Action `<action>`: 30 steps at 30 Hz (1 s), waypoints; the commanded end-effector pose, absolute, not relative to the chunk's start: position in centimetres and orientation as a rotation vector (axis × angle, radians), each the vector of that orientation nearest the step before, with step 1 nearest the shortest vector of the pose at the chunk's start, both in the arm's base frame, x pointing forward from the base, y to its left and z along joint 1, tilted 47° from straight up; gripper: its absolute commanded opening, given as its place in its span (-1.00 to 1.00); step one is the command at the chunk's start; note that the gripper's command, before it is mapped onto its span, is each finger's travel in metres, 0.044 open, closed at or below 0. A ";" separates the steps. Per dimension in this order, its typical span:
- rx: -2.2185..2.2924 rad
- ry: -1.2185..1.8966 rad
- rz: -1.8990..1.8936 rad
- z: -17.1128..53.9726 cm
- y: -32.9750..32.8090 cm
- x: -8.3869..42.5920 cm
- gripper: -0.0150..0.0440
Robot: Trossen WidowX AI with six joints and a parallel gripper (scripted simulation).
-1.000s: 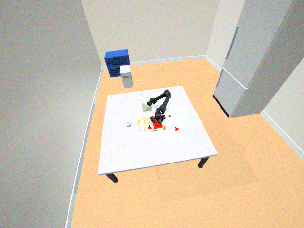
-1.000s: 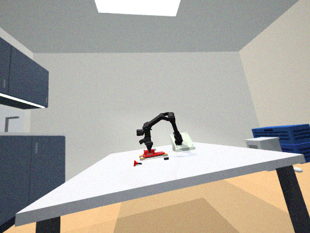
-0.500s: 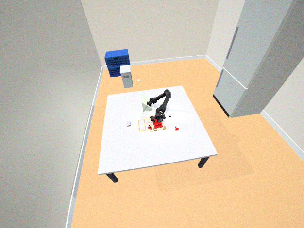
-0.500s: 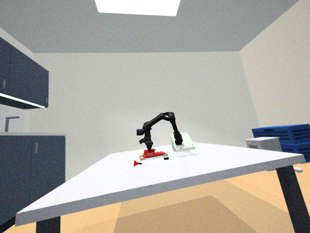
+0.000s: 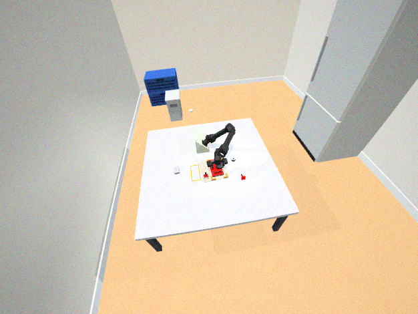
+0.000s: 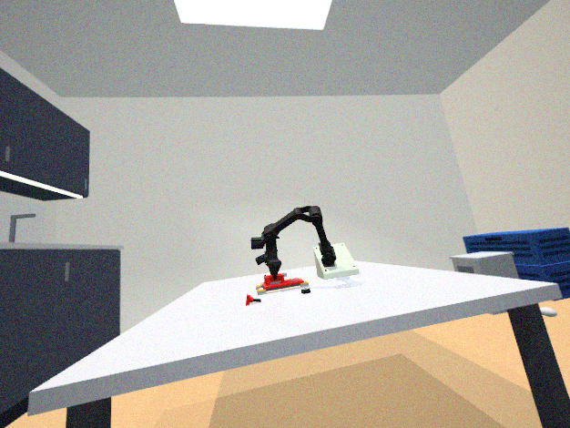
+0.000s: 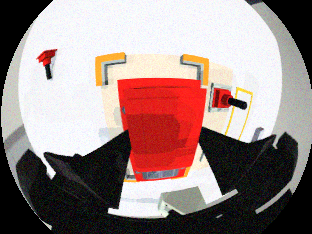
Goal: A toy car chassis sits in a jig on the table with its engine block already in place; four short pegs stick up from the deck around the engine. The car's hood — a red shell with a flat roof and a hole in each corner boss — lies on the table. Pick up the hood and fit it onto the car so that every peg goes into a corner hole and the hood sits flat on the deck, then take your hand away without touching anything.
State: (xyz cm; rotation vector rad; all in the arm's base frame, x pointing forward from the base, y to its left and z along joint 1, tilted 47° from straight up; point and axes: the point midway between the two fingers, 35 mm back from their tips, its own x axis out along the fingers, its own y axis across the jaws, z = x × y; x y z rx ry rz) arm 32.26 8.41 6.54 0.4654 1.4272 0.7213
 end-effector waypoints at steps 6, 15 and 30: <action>0.469 1.432 0.719 6.1 8.8 32.2 -0.49; 0.470 1.433 0.719 5.9 9.0 32.1 -0.49; 0.471 1.434 0.719 5.5 9.4 32.1 -0.49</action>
